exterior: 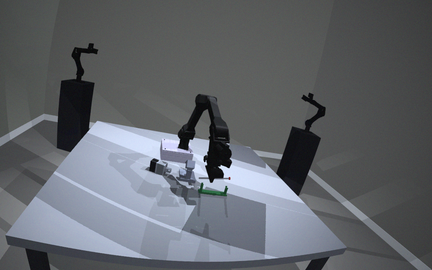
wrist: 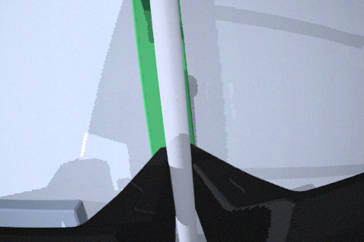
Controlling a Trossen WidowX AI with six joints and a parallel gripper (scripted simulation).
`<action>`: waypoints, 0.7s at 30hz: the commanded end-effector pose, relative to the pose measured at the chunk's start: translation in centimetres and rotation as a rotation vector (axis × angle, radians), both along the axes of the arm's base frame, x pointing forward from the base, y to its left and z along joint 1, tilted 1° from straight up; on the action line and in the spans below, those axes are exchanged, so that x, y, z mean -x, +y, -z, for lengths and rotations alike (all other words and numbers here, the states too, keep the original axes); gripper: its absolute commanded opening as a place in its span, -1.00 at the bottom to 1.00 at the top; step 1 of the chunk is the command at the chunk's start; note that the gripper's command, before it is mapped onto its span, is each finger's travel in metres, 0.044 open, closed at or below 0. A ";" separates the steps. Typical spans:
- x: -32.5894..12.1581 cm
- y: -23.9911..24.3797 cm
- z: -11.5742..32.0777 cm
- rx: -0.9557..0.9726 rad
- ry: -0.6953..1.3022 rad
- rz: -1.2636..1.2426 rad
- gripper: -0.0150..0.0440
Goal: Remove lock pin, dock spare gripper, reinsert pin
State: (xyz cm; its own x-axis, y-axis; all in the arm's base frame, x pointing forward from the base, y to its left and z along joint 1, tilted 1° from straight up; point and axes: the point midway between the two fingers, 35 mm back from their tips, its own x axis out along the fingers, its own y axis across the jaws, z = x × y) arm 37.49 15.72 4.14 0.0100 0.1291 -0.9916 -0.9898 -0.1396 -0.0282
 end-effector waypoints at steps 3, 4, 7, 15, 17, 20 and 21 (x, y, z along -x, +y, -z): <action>0.2 0.0 0.5 -0.001 0.001 -0.010 -0.49; 0.2 0.0 0.6 -0.001 0.001 -0.010 -0.49; 0.1 0.0 1.1 0.000 0.001 -0.010 -0.49; 0.1 0.0 2.2 -0.005 -0.015 -0.009 -0.49; 0.1 0.0 2.5 -0.006 -0.018 -0.008 -0.49; 0.1 0.0 3.0 -0.008 -0.022 -0.007 -0.49; 0.1 0.0 3.1 -0.009 -0.024 -0.007 -0.49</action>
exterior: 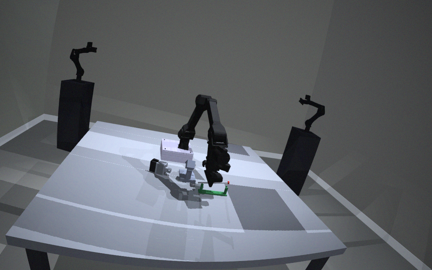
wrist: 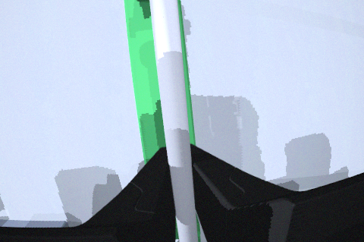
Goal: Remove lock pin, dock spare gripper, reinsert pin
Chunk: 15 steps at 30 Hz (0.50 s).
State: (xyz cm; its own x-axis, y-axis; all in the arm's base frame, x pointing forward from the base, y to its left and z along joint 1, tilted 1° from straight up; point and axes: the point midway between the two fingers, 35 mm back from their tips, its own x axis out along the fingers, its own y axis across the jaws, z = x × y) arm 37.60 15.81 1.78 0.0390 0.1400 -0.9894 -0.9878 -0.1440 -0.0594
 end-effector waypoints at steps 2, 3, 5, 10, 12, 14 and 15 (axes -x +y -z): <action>0.2 -0.1 1.0 0.001 0.002 -0.002 -0.49; 0.2 -0.1 1.2 0.001 0.001 -0.001 -0.49; 0.2 -0.1 1.4 0.000 0.000 -0.001 -0.49; 0.2 -0.1 1.7 -0.001 -0.002 -0.002 -0.49; 0.2 -0.1 1.8 -0.002 -0.005 -0.002 -0.49; 0.2 -0.1 1.9 -0.002 -0.007 -0.003 -0.49; 0.2 -0.1 1.9 -0.002 -0.007 -0.003 -0.49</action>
